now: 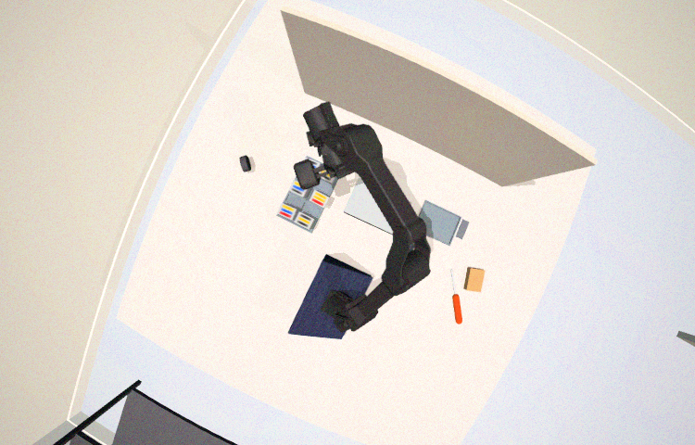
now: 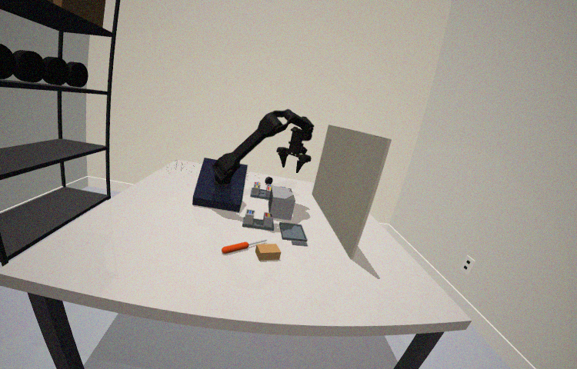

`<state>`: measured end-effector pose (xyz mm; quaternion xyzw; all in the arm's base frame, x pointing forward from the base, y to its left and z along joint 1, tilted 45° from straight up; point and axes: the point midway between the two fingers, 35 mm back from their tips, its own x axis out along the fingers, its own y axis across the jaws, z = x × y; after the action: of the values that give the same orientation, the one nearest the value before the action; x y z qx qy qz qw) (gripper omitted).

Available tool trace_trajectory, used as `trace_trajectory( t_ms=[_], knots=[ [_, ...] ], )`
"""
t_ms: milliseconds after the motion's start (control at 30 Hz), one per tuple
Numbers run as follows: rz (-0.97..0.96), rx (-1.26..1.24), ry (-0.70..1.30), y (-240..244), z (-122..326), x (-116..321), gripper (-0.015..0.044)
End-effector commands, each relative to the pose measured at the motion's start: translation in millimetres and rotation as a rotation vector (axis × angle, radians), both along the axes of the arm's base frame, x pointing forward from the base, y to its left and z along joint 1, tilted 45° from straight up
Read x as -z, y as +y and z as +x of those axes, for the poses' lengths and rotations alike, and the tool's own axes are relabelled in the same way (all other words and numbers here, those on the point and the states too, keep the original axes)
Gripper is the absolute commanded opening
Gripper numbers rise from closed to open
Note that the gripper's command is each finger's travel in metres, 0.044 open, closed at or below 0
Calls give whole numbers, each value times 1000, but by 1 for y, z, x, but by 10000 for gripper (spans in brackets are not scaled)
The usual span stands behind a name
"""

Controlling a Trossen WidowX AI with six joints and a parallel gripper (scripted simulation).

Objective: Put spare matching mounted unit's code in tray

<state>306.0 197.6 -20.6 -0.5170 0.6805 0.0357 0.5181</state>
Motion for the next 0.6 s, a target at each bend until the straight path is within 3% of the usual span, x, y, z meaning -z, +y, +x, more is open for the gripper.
trace_trajectory(
  t_ms=[0, 167, 400, 567],
  knots=[
    [-28, -264, 249, 21, -39, 48, 440],
    [-72, -552, 515, 33, -81, 96, 440],
    [-74, -562, 525, 33, -83, 97, 440],
    [-75, -562, 524, 13, -79, 114, 309]
  ],
)
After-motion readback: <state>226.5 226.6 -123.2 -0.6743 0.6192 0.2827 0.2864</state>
